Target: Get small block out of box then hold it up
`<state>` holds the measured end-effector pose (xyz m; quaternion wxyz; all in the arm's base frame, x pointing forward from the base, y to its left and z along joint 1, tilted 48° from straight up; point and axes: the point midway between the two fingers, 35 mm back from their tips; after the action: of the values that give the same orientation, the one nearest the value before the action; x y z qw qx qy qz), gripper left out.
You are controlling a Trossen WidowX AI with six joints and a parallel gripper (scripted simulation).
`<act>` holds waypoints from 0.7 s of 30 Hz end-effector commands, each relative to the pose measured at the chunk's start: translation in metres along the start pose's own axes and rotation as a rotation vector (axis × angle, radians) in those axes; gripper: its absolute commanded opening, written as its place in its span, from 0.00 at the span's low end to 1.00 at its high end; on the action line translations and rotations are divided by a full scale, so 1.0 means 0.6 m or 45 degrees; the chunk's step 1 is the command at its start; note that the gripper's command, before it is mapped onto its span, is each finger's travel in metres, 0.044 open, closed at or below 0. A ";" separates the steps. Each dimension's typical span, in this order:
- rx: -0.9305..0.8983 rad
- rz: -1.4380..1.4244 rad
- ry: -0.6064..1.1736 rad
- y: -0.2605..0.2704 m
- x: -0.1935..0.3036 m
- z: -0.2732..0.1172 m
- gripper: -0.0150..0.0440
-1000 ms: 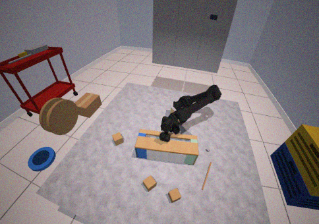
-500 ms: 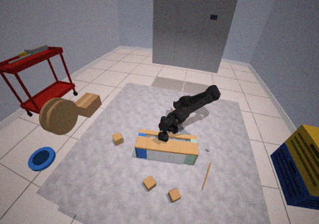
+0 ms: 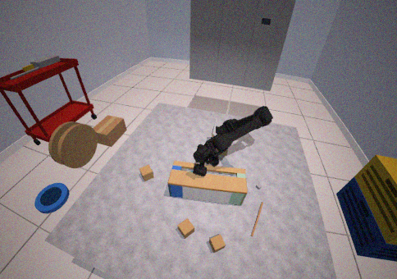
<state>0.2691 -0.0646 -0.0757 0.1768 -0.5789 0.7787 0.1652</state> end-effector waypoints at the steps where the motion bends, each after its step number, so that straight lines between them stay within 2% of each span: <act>1: -0.006 0.001 0.006 -0.002 0.014 0.006 0.93; 21: -0.005 0.001 0.007 -0.014 0.058 0.023 0.93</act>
<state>0.2707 -0.0868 -0.0975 0.1774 -0.5785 0.7794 0.1623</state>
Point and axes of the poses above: the point midway between the two fingers, 35 mm back from their tips, its own z axis out along the fingers, its own y axis across the jaws, x = y × z, and after that the axes turned 15 degrees about z, right-handed
